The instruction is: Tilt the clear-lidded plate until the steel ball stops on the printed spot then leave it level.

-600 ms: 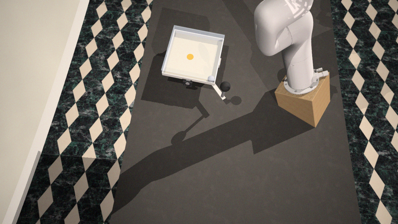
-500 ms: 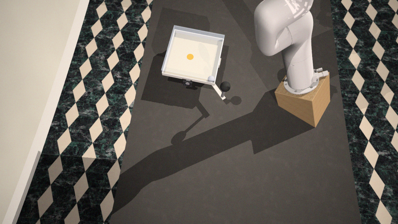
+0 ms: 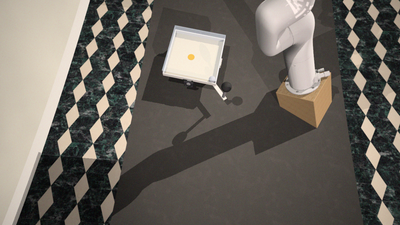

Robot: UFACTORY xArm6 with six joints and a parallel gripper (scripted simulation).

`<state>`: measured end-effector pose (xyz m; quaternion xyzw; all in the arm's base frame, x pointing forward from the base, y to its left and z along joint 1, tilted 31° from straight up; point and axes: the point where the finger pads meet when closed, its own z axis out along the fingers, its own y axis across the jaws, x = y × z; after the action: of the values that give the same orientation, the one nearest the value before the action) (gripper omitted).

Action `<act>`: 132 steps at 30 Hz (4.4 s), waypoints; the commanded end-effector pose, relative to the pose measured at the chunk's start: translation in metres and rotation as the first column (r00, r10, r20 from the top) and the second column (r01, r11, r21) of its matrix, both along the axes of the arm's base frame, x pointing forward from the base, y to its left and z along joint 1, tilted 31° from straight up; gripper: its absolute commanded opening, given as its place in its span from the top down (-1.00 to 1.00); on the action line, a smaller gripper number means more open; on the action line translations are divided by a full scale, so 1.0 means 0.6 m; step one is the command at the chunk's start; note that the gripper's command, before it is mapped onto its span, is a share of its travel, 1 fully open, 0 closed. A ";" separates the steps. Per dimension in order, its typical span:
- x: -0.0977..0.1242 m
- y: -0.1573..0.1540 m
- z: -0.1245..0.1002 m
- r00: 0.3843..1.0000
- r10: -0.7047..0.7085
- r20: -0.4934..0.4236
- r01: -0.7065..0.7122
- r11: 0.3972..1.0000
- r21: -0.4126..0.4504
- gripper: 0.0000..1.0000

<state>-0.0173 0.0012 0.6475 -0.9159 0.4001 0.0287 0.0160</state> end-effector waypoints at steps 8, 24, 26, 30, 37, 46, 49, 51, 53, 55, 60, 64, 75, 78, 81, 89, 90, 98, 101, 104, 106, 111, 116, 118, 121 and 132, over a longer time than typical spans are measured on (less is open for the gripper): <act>0.005 -0.027 -0.001 1.000 0.023 -0.012 -0.023 1.000 -0.011 -1.00; 0.075 -0.151 -0.040 0.984 0.154 -0.085 -0.161 0.984 -0.082 -1.00; 0.080 -0.156 -0.043 0.983 0.161 -0.088 -0.169 0.982 -0.086 -1.00; 0.090 -0.164 -0.049 0.980 0.174 -0.095 -0.183 0.979 -0.094 -1.00; 0.166 -0.206 -0.103 0.953 0.270 -0.138 -0.291 0.944 -0.159 -1.00; 0.212 -0.217 -0.140 0.931 0.328 -0.159 -0.355 0.914 -0.198 -1.00; 0.222 -0.218 -0.148 0.926 0.340 -0.163 -0.369 0.906 -0.206 -1.00; 0.234 -0.219 -0.158 0.920 0.355 -0.167 -0.385 0.897 -0.216 -1.00; 0.282 -0.215 -0.203 0.890 0.418 -0.184 -0.454 0.853 -0.258 -1.00; 0.290 -0.214 -0.210 0.884 0.428 -0.187 -0.465 0.845 -0.265 -1.00; 0.318 -0.206 -0.239 0.862 0.467 -0.195 -0.506 0.813 -0.289 -1.00; 0.337 -0.198 -0.262 0.844 0.497 -0.200 -0.536 0.787 -0.307 -1.00; 0.406 -0.149 -0.356 0.759 0.616 -0.213 -0.646 0.666 -0.374 -1.00; 0.416 -0.137 -0.376 0.739 0.639 -0.215 -0.665 0.639 -0.386 -1.00; 0.427 -0.124 -0.396 0.717 0.662 -0.216 -0.684 0.611 -0.398 -1.00; 0.457 -0.065 -0.480 0.621 0.754 -0.217 -0.751 0.492 -0.440 -1.00; 0.459 -0.059 -0.489 0.610 0.762 -0.216 -0.757 0.480 -0.444 -1.00; 0.468 -0.011 -0.553 0.526 0.824 -0.213 -0.794 0.386 -0.469 -1.00; 0.468 -0.005 -0.562 0.514 0.831 -0.212 -0.799 0.373 -0.472 -1.00; 0.466 0.038 -0.621 0.429 0.879 -0.207 -0.823 0.287 -0.490 -1.00; 0.463 0.052 -0.641 0.400 0.894 -0.204 -0.830 0.258 -0.494 -1.00; 0.454 0.084 -0.688 0.327 0.924 -0.198 -0.842 0.191 -0.504 -1.00; 0.442 0.108 -0.726 0.266 0.945 -0.192 -0.849 0.136 -0.510 -1.00; 0.442 0.108 -0.726 0.266 0.945 -0.192 -0.849 0.136 -0.510 -1.00; 0.436 0.119 -0.744 0.237 0.953 -0.189 -0.852 0.110 -0.512 -1.00; 0.434 0.122 -0.749 0.229 0.955 -0.188 -0.852 0.104 -0.513 -0.22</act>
<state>0.2425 0.0734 0.1972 -0.9273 -0.2607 -0.1623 -0.2141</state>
